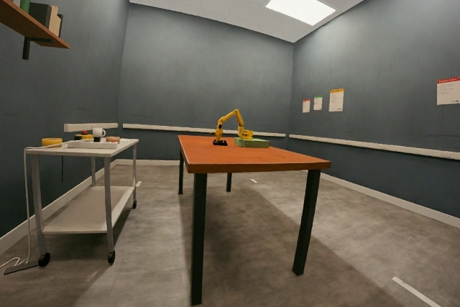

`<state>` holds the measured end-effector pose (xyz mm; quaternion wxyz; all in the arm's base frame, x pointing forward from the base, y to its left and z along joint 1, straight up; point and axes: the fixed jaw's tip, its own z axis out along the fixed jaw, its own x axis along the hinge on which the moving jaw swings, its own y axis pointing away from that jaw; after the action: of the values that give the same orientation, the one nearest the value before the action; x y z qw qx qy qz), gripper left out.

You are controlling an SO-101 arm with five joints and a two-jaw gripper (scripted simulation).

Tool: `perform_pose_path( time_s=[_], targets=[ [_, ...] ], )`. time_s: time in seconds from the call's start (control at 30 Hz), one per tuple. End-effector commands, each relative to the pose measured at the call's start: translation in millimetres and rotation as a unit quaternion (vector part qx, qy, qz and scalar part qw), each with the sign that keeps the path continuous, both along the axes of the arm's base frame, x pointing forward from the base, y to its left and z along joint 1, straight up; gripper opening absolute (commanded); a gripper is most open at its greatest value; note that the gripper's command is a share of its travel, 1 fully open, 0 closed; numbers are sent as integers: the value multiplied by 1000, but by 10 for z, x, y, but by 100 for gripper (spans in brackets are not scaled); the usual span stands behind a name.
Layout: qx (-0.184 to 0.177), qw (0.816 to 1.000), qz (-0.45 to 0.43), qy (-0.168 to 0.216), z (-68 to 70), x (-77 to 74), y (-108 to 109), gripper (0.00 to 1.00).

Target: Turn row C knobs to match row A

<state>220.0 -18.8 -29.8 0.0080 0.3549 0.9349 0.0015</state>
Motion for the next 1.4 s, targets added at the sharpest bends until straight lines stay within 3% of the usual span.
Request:
perform_pose_path(
  time_s=[0.0, 0.93, 1.37],
  targets=[
    [1, 1000, -2, 8, -17, -44, -18, 9],
    [1, 1000, -2, 8, -17, -44, -18, 1],
    [0, 994, 112, 8, -17, -55, -11, 1]
  ],
)
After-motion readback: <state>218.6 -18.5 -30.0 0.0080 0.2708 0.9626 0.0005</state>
